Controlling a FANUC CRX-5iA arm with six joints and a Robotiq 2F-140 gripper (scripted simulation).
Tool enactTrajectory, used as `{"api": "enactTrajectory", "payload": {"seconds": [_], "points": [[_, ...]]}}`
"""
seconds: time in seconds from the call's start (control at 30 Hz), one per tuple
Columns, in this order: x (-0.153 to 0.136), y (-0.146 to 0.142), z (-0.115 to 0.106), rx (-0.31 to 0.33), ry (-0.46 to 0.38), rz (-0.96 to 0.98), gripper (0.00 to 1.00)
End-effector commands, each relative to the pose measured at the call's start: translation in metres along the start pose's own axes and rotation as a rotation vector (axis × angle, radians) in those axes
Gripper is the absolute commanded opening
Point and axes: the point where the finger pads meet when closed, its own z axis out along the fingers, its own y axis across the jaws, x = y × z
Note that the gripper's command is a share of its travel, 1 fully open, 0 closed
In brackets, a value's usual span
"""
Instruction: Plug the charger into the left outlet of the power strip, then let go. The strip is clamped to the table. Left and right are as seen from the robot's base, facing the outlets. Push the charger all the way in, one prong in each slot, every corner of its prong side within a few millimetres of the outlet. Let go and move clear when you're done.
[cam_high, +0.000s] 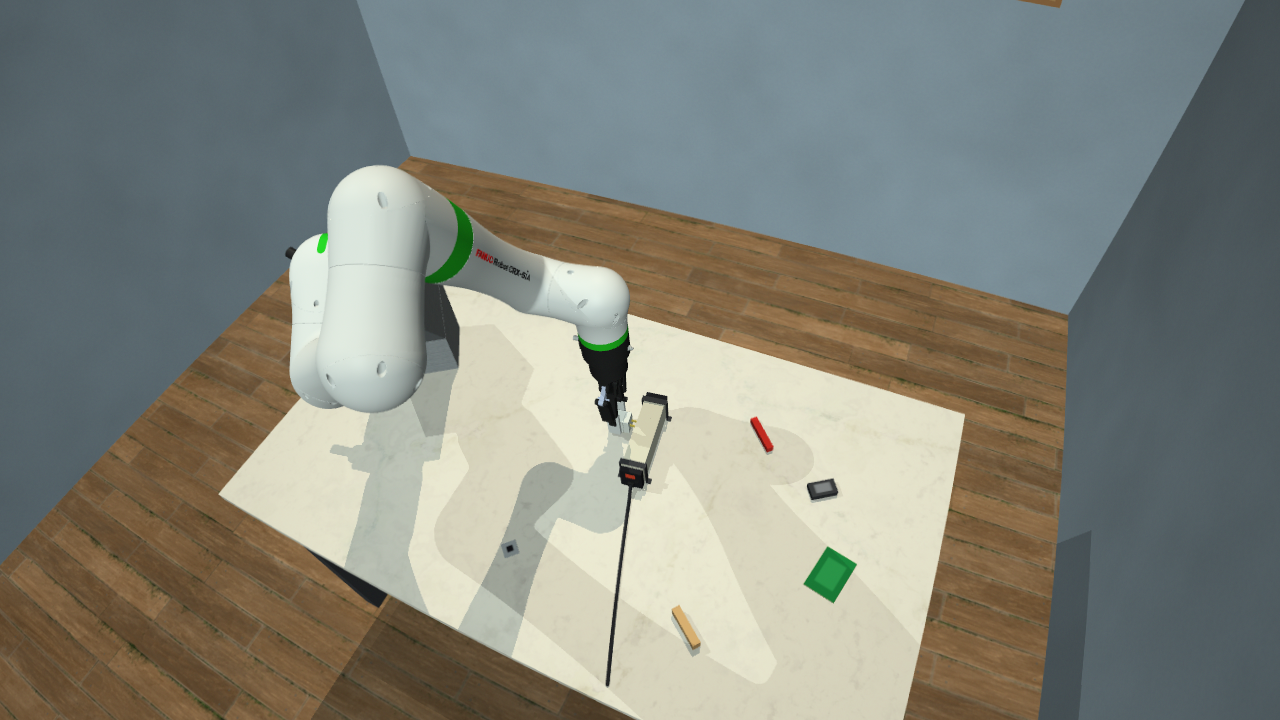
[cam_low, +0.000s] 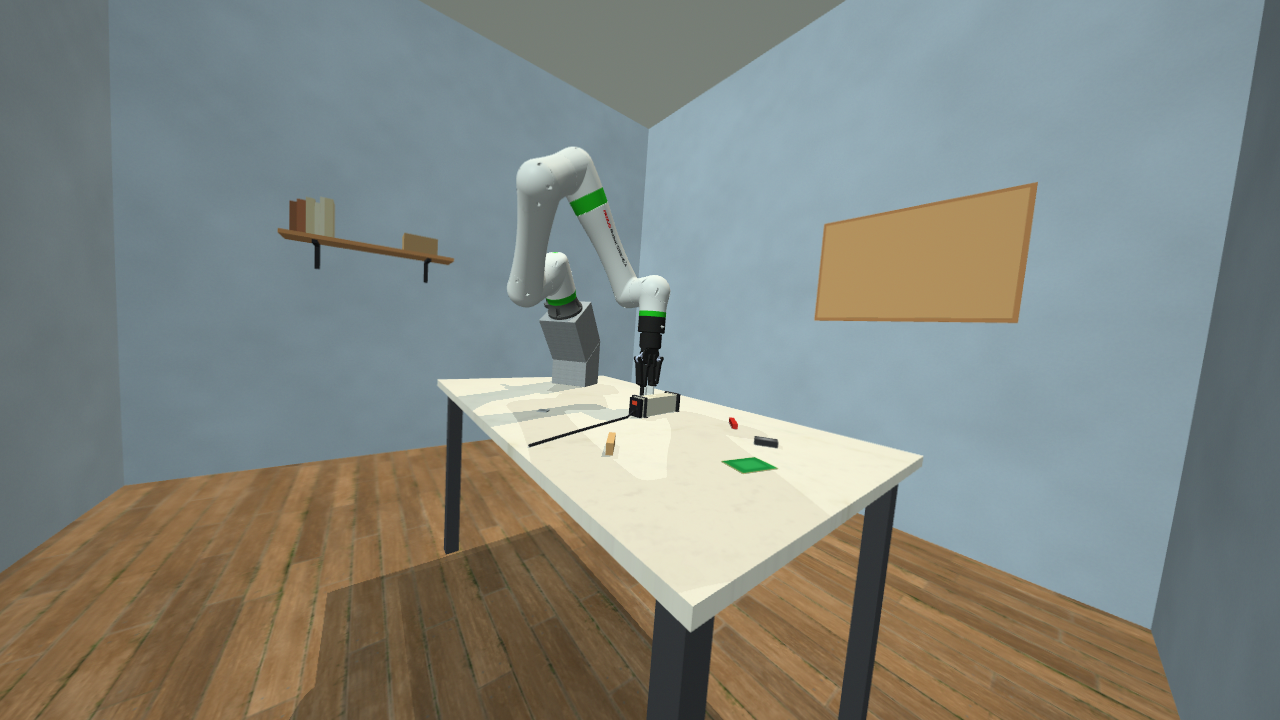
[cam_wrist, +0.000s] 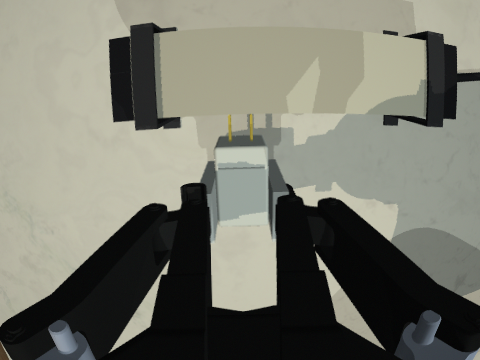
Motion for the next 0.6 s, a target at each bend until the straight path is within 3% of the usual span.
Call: {"api": "enactTrajectory", "payload": {"seconds": [0.0, 0.57], "points": [[0.0011, -0.0003, -0.0005, 0.000, 0.001, 0.000, 0.10], [0.0050, -0.0003, -0.0006, 0.000, 0.001, 0.000, 0.10]]}}
